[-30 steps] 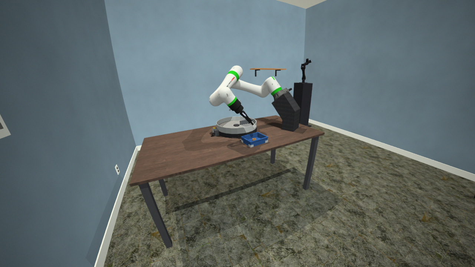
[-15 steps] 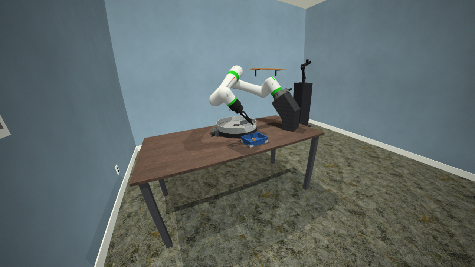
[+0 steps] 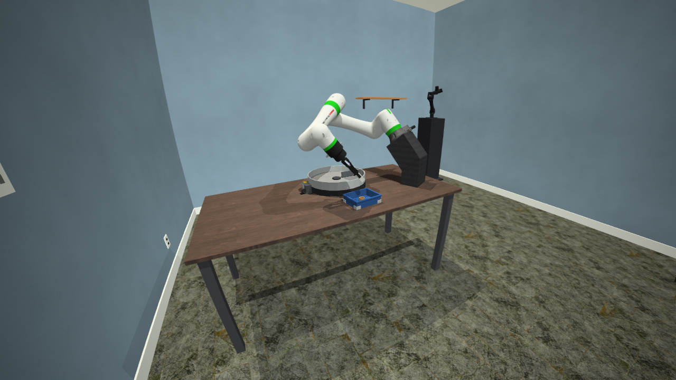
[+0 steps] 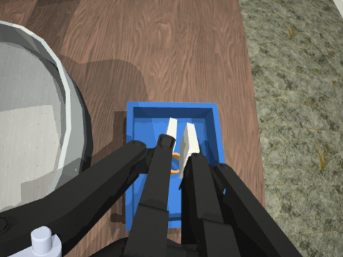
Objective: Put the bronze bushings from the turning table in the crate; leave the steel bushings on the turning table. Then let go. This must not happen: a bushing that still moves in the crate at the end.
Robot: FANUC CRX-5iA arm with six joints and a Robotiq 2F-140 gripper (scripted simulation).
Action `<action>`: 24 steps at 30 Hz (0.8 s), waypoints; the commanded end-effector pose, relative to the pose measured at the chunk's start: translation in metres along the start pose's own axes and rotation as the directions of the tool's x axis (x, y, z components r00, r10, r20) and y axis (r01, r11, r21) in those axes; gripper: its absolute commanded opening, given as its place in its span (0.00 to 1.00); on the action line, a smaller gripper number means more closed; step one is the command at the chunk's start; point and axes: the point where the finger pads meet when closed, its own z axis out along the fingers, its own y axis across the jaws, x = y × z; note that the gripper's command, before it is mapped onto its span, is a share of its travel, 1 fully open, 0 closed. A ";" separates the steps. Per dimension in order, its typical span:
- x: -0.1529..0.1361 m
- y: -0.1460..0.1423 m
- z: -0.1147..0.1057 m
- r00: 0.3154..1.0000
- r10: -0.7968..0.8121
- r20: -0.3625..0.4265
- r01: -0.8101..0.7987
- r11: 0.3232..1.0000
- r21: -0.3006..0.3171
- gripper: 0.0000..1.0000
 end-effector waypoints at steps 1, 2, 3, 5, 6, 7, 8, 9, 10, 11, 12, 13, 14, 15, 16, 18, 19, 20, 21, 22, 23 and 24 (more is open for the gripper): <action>0.000 0.000 0.000 1.000 0.000 0.000 0.000 1.000 0.000 0.07; 0.000 0.000 0.000 1.000 0.000 0.000 0.000 1.000 0.000 0.07; 0.000 0.000 0.000 1.000 0.000 0.000 0.000 1.000 0.000 0.07; 0.000 0.000 0.000 1.000 0.000 0.000 0.000 1.000 0.000 0.07; 0.000 0.000 0.000 1.000 0.000 0.000 0.000 1.000 0.000 0.07; 0.000 0.000 0.000 1.000 0.000 0.000 0.000 1.000 0.000 0.07; 0.000 0.000 0.000 1.000 0.000 0.000 0.000 1.000 0.000 0.07; 0.000 0.000 0.000 1.000 0.000 0.000 0.000 1.000 0.000 0.07; 0.000 0.000 0.000 1.000 0.000 0.000 0.000 1.000 0.000 0.07; 0.000 0.000 0.000 1.000 0.000 0.000 0.000 1.000 0.000 0.07; 0.000 0.000 0.000 1.000 0.000 0.000 0.000 1.000 0.000 0.07; 0.000 0.000 0.000 1.000 0.000 0.000 0.000 1.000 0.000 0.06; 0.000 -0.004 0.000 1.000 0.000 0.000 0.000 1.000 0.000 0.06; 0.001 -0.011 0.001 1.000 0.000 0.000 0.000 1.000 0.000 0.06; 0.002 -0.024 0.002 1.000 0.000 0.000 0.000 1.000 0.000 0.06; 0.006 -0.069 0.005 1.000 -0.001 0.000 0.001 1.000 0.000 0.06; 0.008 -0.087 0.007 1.000 0.000 0.000 0.000 1.000 0.000 0.06; 0.008 -0.097 0.008 1.000 0.000 0.000 0.000 1.000 0.001 0.06; 0.009 -0.109 0.009 1.000 0.000 0.000 0.000 1.000 0.001 0.06; 0.010 -0.122 0.010 1.000 0.000 0.000 0.000 1.000 0.001 0.06; 0.010 -0.122 0.010 1.000 0.000 0.000 0.000 1.000 0.001 0.06; 0.010 -0.122 0.010 1.000 0.000 0.000 0.000 1.000 0.001 0.06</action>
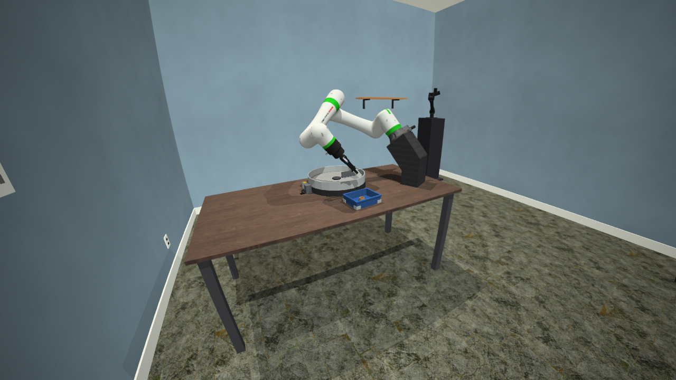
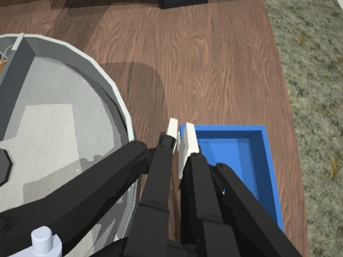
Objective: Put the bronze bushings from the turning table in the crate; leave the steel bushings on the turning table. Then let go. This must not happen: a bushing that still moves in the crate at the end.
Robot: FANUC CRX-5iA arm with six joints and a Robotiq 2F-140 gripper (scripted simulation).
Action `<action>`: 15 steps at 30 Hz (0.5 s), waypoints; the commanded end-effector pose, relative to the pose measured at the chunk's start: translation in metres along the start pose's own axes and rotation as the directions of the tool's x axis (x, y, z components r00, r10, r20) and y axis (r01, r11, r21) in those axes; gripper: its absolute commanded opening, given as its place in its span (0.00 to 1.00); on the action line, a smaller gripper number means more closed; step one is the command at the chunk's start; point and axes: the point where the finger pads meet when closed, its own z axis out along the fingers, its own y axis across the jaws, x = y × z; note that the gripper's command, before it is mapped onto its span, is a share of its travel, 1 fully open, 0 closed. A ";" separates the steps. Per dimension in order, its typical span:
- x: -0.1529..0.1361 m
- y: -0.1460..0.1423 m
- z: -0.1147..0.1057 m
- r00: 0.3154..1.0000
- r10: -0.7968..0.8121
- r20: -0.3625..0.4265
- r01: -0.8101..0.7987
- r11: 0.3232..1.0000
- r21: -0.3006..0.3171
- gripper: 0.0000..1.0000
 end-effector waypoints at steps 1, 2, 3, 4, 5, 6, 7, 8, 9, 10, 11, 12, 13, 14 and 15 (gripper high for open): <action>0.005 -0.070 0.005 1.000 -0.001 0.009 0.001 1.000 -0.011 0.06; 0.006 -0.080 0.006 1.000 -0.001 0.009 0.001 1.000 -0.011 0.06; 0.007 -0.091 0.007 1.000 -0.001 0.009 0.001 1.000 -0.011 0.06; 0.008 -0.103 0.008 1.000 -0.001 0.009 0.001 1.000 -0.011 0.06; 0.009 -0.116 0.010 1.000 -0.001 0.009 0.001 1.000 -0.011 0.06; 0.010 -0.129 0.011 1.000 -0.001 0.009 0.001 1.000 -0.011 0.06; 0.011 -0.141 0.013 1.000 -0.001 0.009 0.001 1.000 -0.010 0.06; 0.012 -0.154 0.014 1.000 -0.001 0.009 0.001 1.000 -0.010 0.06; 0.013 -0.167 0.015 1.000 -0.001 0.009 0.001 1.000 -0.010 0.06; 0.014 -0.180 0.016 1.000 -0.001 0.009 0.001 1.000 -0.010 0.06; 0.015 -0.193 0.017 1.000 -0.001 0.009 0.001 1.000 -0.010 0.06; 0.016 -0.206 0.018 1.000 -0.001 0.009 0.001 1.000 -0.010 0.06; 0.017 -0.219 0.019 1.000 -0.001 0.009 0.001 1.000 -0.010 0.06; 0.018 -0.232 0.020 1.000 -0.001 0.009 0.001 1.000 -0.010 0.06; 0.019 -0.245 0.021 1.000 -0.001 0.009 0.001 1.000 -0.010 0.06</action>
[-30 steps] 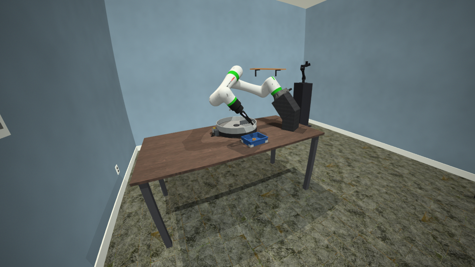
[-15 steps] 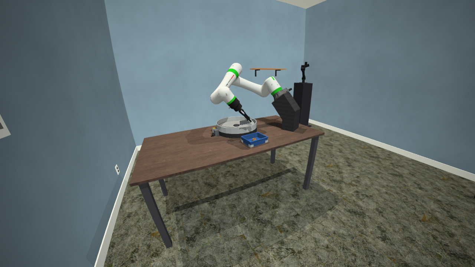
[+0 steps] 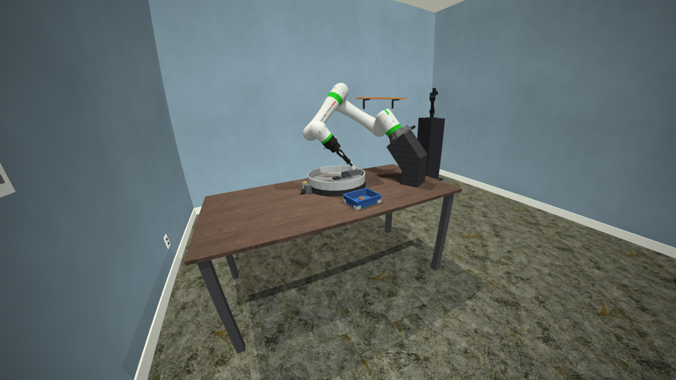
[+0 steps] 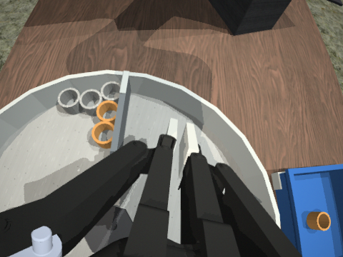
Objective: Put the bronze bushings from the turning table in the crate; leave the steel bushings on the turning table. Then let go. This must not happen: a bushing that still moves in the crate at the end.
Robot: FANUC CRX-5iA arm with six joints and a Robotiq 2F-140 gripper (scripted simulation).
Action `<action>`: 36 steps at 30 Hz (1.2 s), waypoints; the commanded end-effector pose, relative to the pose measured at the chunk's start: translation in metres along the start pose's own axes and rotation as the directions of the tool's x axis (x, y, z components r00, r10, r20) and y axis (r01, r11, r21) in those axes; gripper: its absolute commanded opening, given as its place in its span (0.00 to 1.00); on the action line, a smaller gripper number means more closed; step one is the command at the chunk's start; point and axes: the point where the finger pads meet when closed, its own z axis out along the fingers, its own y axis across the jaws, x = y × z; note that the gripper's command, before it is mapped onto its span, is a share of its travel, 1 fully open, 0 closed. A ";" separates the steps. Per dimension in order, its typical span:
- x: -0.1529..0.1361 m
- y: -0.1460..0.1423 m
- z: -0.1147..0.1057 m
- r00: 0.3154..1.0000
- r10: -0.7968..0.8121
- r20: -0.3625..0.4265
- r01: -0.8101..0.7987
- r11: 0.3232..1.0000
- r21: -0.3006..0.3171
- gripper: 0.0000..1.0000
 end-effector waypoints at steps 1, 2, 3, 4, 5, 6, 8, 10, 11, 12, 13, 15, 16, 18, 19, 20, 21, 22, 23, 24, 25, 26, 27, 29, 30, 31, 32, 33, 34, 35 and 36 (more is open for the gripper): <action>0.002 -0.056 0.001 1.000 -0.004 0.006 0.004 1.000 -0.010 0.06; 0.002 -0.056 0.001 1.000 -0.004 0.006 0.004 1.000 -0.010 0.06; 0.004 -0.095 0.002 1.000 -0.004 0.006 0.004 1.000 -0.010 0.06; 0.004 -0.105 0.002 1.000 -0.004 0.006 0.004 1.000 -0.010 0.06; 0.004 -0.105 0.002 1.000 -0.004 0.006 0.004 1.000 -0.010 0.06; 0.004 -0.105 0.002 1.000 -0.004 0.006 0.004 1.000 -0.010 0.06; 0.004 -0.105 0.002 1.000 -0.004 0.006 0.004 1.000 -0.010 0.06; 0.004 -0.105 0.002 1.000 -0.004 0.006 0.004 1.000 -0.010 0.06; 0.004 -0.105 0.002 1.000 -0.004 0.006 0.004 1.000 -0.010 0.06; 0.004 -0.105 0.002 1.000 -0.004 0.006 0.004 1.000 -0.010 0.06; 0.004 -0.105 0.002 1.000 -0.004 0.006 0.004 1.000 -0.010 0.06; 0.004 -0.105 0.002 1.000 -0.004 0.006 0.004 1.000 -0.010 0.06; 0.004 -0.105 0.002 1.000 -0.004 0.006 0.004 1.000 -0.010 0.06; 0.004 -0.105 0.002 1.000 -0.004 0.006 0.004 1.000 -0.010 0.06; 0.004 -0.105 0.002 1.000 -0.004 0.006 0.004 1.000 -0.010 0.06; 0.004 -0.105 0.002 1.000 -0.004 0.006 0.004 1.000 -0.010 0.06; 0.004 -0.105 0.002 1.000 -0.004 0.006 0.004 1.000 -0.010 0.06; 0.004 -0.105 0.002 1.000 -0.004 0.006 0.004 1.000 -0.010 0.06; 0.004 -0.105 0.002 1.000 -0.004 0.006 0.004 1.000 -0.010 0.06; 0.004 -0.105 0.002 1.000 -0.004 0.006 0.004 1.000 -0.010 0.06; 0.004 -0.105 0.002 1.000 -0.004 0.006 0.004 1.000 -0.010 0.06; 0.004 -0.105 0.002 1.000 -0.004 0.006 0.004 1.000 -0.010 0.06; 0.004 -0.105 0.002 1.000 -0.004 0.006 0.004 1.000 -0.010 0.06; 0.004 -0.105 0.002 1.000 -0.004 0.006 0.004 1.000 -0.010 0.06; 0.003 -0.105 0.002 1.000 -0.004 0.006 0.005 1.000 -0.010 0.06; 0.003 -0.105 0.002 1.000 -0.005 0.006 0.005 1.000 -0.011 0.06; 0.003 -0.105 0.002 1.000 -0.005 0.007 0.005 1.000 -0.011 0.06; 0.003 -0.106 0.001 1.000 -0.005 0.007 0.005 1.000 -0.012 0.06; 0.002 -0.106 0.001 1.000 -0.005 0.007 0.005 1.000 -0.012 0.06; 0.002 -0.106 0.001 1.000 -0.005 0.007 0.005 1.000 -0.012 0.06; 0.002 -0.106 0.001 1.000 -0.005 0.007 0.005 1.000 -0.012 0.06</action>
